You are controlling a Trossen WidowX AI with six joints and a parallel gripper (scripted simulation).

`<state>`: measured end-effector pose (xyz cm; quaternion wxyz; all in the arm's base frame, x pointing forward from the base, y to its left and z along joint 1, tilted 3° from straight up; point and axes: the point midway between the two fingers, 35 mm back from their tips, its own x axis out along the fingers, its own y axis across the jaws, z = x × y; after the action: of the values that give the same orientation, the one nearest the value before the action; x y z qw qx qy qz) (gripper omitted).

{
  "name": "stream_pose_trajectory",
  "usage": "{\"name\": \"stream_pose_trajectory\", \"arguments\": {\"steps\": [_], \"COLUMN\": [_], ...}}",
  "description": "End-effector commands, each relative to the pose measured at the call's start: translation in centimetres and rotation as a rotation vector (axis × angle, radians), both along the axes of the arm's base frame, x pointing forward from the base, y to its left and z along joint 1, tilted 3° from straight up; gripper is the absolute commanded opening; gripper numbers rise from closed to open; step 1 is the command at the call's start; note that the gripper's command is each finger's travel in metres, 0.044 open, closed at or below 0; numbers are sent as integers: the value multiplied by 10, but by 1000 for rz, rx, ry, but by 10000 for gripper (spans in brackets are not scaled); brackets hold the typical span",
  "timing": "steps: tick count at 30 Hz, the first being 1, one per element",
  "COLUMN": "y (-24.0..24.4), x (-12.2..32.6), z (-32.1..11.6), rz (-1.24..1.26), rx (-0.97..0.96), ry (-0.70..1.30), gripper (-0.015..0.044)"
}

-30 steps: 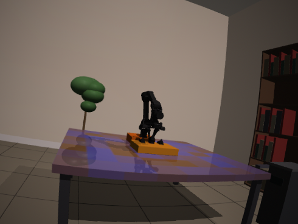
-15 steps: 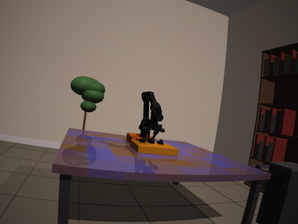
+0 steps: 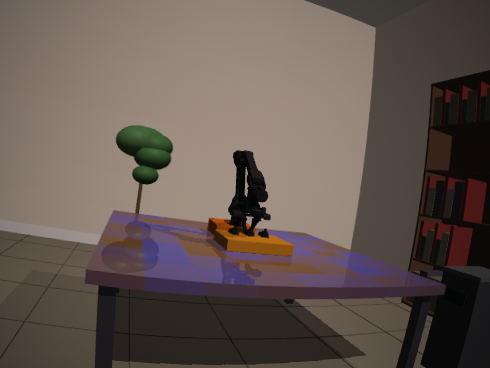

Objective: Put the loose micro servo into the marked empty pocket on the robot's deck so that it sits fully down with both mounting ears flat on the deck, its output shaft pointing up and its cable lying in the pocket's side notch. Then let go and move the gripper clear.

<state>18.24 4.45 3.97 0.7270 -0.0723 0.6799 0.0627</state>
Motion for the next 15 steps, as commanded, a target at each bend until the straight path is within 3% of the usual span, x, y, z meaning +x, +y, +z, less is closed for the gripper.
{"name": "stream_pose_trajectory", "arguments": {"steps": [1,4,14,15], "y": [0,0,0,1], "x": [0,0,-4,-1], "z": [0,0,35,32], "rz": [3,3,3,4], "rx": [0,0,0,3], "ry": [-2,-2,-2,-9], "gripper": [105,184,187,214]}}
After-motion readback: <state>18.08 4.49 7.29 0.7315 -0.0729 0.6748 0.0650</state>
